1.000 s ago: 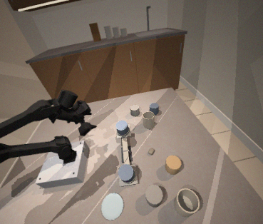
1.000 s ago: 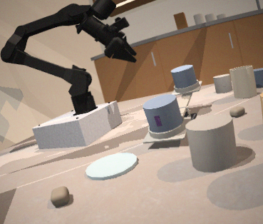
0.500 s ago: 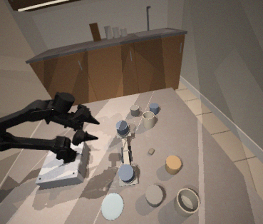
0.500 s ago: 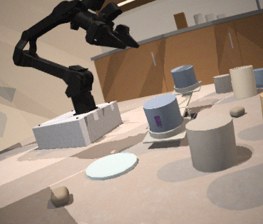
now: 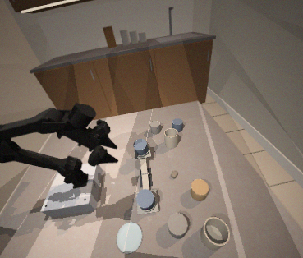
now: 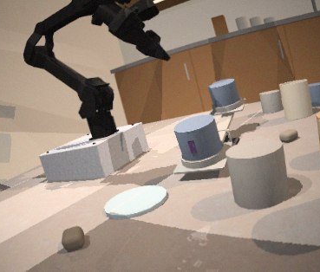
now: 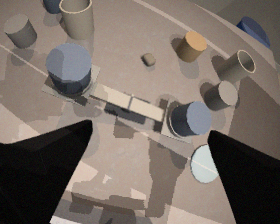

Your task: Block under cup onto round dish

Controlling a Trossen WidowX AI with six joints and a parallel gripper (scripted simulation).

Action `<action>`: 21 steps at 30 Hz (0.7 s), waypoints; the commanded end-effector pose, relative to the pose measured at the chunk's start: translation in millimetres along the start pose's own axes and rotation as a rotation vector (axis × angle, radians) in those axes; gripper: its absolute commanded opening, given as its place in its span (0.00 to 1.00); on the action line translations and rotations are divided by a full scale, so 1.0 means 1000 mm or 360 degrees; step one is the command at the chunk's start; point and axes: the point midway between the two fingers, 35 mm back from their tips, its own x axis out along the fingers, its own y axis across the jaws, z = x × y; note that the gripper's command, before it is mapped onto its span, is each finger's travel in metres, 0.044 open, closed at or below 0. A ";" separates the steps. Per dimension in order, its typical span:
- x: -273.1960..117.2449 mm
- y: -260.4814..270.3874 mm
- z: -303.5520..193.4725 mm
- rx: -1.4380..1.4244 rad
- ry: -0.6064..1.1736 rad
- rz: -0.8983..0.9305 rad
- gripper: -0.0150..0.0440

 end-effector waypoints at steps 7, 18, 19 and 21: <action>0.020 -0.021 0.011 -0.0420 0.0223 0.0028 1.00; 0.051 -0.048 0.018 -0.0946 0.0448 0.0181 1.00; 0.055 -0.051 0.018 -0.0993 0.0466 0.0200 1.00; 0.061 -0.056 0.018 -0.1085 0.0499 0.0243 1.00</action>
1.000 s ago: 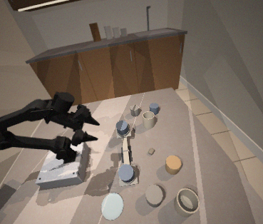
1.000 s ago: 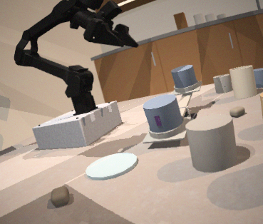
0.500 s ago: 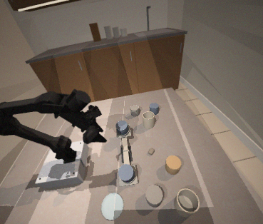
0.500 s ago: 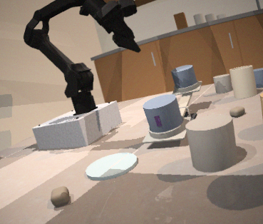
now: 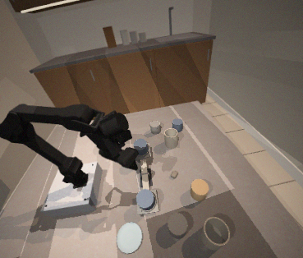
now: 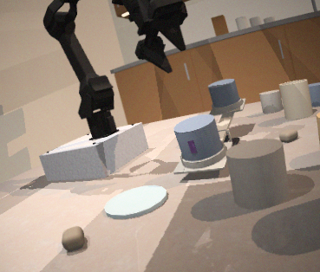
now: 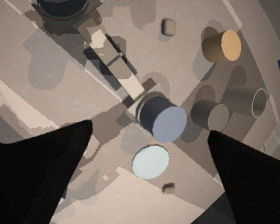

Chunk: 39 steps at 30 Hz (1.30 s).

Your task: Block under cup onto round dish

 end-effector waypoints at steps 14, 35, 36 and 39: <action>0.059 -0.045 -0.022 -0.0783 0.0113 0.0362 1.00; 0.110 -0.056 -0.045 -0.1160 0.0060 0.0571 1.00; 0.110 -0.056 -0.045 -0.1160 0.0060 0.0571 1.00; 0.114 -0.055 -0.046 -0.1160 0.0060 0.0571 1.00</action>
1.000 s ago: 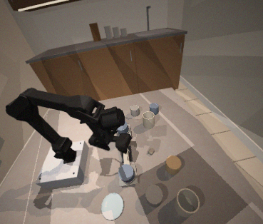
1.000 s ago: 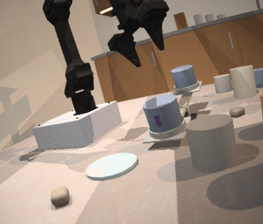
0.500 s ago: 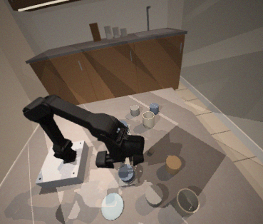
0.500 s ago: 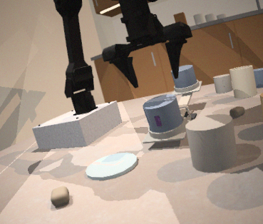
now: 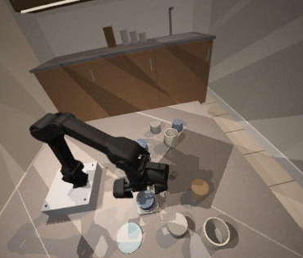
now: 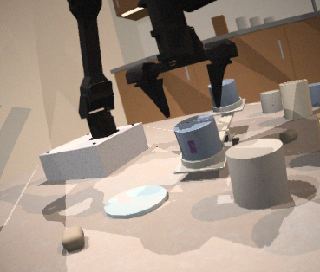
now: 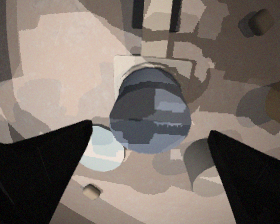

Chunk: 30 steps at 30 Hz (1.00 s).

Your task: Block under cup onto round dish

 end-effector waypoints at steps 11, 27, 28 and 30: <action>0.023 -0.001 0.000 -0.0006 -0.0007 0.0002 1.00; 0.049 0.000 0.000 -0.0006 -0.0007 0.0003 1.00; 0.050 0.000 0.001 -0.0006 -0.0007 0.0003 1.00; 0.053 0.000 0.001 -0.0006 -0.0007 0.0003 1.00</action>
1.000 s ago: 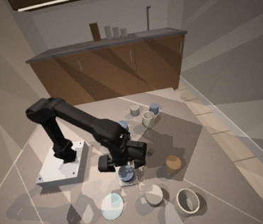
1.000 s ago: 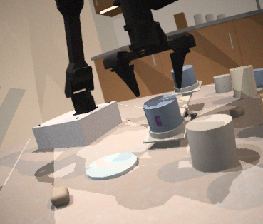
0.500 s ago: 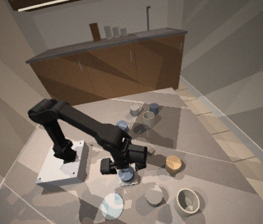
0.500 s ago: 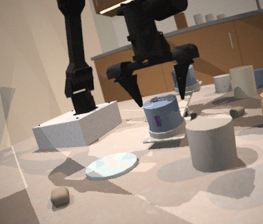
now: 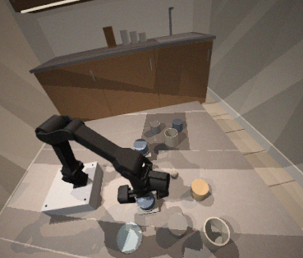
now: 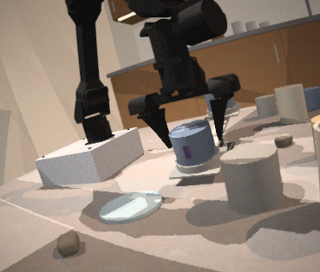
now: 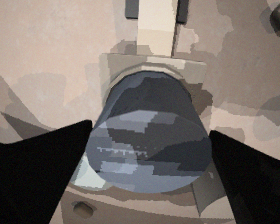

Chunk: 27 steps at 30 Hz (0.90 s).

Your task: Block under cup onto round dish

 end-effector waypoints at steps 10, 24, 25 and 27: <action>0.015 0.002 0.001 -0.0006 -0.0009 0.0007 0.87; 0.012 0.002 0.001 -0.0006 -0.0008 0.0007 0.51; 0.011 0.001 0.001 -0.0006 -0.0008 0.0007 0.46; 0.009 0.001 0.001 -0.0006 -0.0008 0.0007 0.38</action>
